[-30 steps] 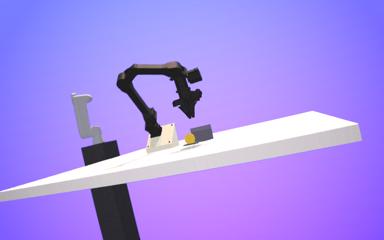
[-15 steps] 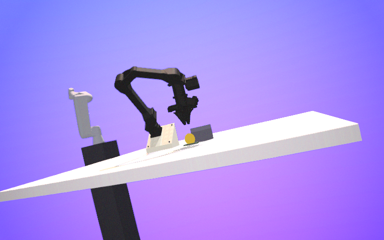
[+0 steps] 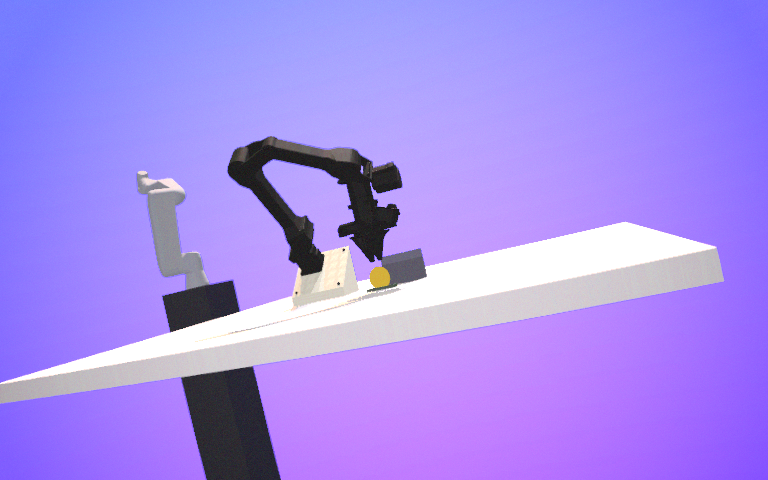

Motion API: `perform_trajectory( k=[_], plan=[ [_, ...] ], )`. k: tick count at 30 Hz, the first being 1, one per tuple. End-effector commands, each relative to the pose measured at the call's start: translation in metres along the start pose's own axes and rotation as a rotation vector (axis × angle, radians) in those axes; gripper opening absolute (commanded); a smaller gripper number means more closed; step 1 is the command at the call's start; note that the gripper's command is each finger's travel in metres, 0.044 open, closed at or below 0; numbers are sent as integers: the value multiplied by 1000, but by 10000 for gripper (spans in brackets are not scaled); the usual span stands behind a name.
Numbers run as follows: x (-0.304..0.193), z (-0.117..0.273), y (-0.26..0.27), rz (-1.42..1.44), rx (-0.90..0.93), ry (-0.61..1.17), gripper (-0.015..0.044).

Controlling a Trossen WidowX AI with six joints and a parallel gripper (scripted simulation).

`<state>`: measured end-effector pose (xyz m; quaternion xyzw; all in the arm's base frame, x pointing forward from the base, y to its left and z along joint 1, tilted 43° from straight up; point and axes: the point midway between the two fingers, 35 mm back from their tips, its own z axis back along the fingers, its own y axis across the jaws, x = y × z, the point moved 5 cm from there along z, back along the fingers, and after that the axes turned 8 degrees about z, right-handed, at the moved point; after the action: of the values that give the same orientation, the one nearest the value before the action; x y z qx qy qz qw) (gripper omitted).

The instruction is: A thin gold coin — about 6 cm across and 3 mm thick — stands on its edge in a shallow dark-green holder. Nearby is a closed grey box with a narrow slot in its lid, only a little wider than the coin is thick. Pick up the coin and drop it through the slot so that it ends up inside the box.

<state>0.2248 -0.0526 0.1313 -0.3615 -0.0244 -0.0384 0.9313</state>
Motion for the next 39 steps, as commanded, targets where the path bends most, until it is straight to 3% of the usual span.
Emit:
perform_trajectory(
  k=[1, 35, 39],
  plan=[
    [0, -8, 0, 8, -6, 2, 161],
    [-2, -59, -1, 8, -11, 2, 161],
    [-2, -59, -1, 8, -11, 2, 56]
  ],
)
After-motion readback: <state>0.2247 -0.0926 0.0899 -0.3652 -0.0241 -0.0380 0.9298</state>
